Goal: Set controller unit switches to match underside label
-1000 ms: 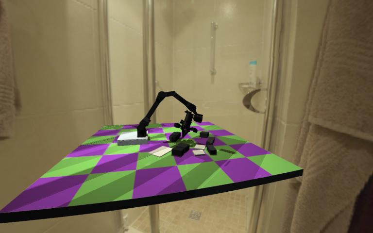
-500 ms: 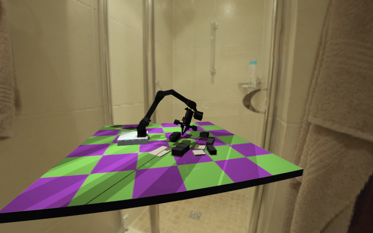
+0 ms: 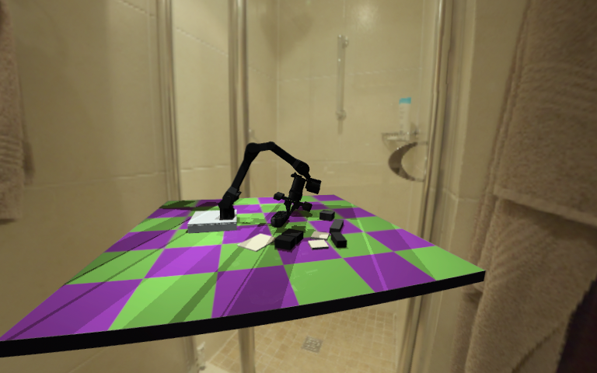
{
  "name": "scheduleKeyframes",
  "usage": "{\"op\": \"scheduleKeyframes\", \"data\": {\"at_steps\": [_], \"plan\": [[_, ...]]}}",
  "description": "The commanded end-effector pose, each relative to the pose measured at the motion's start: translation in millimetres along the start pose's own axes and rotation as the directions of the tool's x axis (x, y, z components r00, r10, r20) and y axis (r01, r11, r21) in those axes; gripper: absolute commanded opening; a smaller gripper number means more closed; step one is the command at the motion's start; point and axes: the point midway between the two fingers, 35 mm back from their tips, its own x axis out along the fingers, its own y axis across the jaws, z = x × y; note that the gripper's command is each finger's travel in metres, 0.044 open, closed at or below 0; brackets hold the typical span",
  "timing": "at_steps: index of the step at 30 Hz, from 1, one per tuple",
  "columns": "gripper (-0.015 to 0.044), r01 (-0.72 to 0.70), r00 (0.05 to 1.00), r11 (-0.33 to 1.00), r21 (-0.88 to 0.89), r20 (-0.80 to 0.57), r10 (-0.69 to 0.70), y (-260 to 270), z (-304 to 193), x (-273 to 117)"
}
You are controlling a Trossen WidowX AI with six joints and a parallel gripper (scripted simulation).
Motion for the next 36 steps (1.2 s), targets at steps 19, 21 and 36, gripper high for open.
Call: {"op": "scheduleKeyframes", "data": {"at_steps": [19, 21, 36], "plan": [[0.0, -0.005, 1.0, 1.0, 0.005, 0.004, 0.005, -8.9, 0.1, 35.0], [0.0, -0.005, 1.0, 1.0, 0.005, 0.004, 0.005, -9.7, 0.1, 38.1], [0.0, -0.004, 1.0, 1.0, 0.005, 0.004, 0.004, -8.8, 0.0, 45.8]]}}
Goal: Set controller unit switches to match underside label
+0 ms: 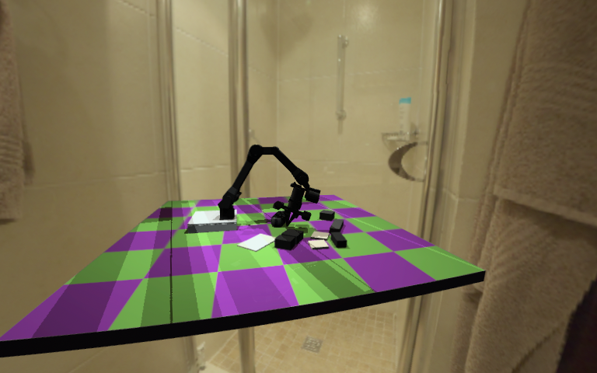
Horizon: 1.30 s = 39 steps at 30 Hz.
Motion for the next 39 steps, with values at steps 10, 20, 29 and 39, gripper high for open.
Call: {"op": "scheduleKeyframes", "data": {"at_steps": [10, 20, 29, 39], "plan": [[0.0, -0.001, 1.0, 1.0, 0.003, 0.004, 0.001, 5.4, 0.6, 1.8], [0.0, -0.002, 1.0, 1.0, 0.003, 0.004, 0.002, 9.2, 0.6, 3.1], [0.0, -0.002, 1.0, 1.0, 0.003, 0.004, 0.002, 12.6, 0.7, 4.1], [0.0, -0.003, 1.0, 1.0, 0.003, 0.004, 0.003, 23.9, 1.2, 7.2]]}}
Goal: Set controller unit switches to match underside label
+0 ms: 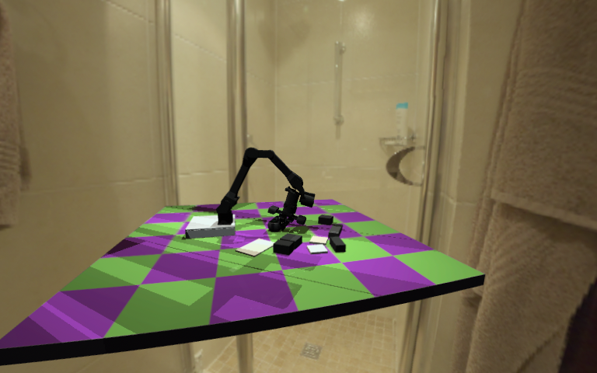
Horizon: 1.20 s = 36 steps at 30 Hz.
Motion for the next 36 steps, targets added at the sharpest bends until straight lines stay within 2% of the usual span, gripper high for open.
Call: {"op": "scheduleKeyframes", "data": {"at_steps": [1, 5, 9, 11, 16, 29, 36], "plan": [[0.0, -0.008, 1.0, 1.0, 0.0, 0.003, 0.008, 8.1, 1.2, 2.0], [0.0, 0.005, 1.0, 1.0, 0.0, 0.001, -0.005, 1.1, 0.4, -7.4], [0.0, -0.005, 1.0, 1.0, 0.0, 0.003, 0.005, -2.7, 0.5, -49.0], [0.0, -0.006, 1.0, 1.0, 0.0, 0.003, 0.006, -2.7, 0.4, -56.3], [0.0, 0.007, 1.0, 1.0, 0.006, 0.002, -0.007, 1.3, 1.1, -57.7], [0.0, 0.264, 0.964, 0.96, 0.09, 0.003, -0.265, 80.0, 4.0, -59.0], [0.0, 0.276, 0.961, 0.957, 0.092, 0.004, -0.278, 83.0, 3.6, -55.5]]}}
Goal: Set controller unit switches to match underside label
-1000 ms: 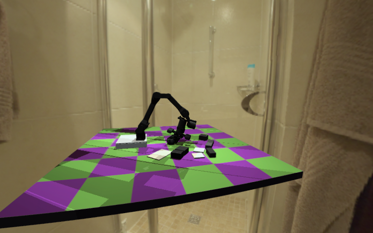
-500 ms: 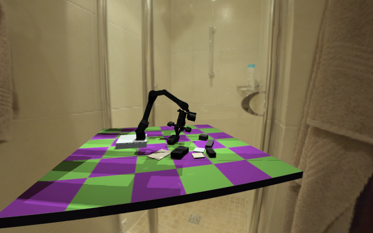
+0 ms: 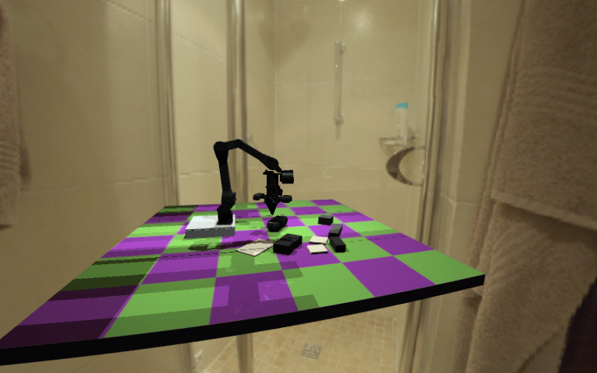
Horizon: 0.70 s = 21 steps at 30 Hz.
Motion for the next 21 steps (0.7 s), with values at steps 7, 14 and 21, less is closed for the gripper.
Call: {"op": "scheduleKeyframes", "data": {"at_steps": [7, 14, 21], "plan": [[0.0, 0.01, 1.0, 1.0, 0.004, -0.002, -0.01, 1.2, -0.8, 12.9], [0.0, 0.01, 1.0, 1.0, 0.004, -0.002, -0.01, 1.2, -0.8, 24.1], [0.0, 0.01, 1.0, 1.0, 0.004, -0.002, -0.01, 1.6, -1.1, 35.2]]}}
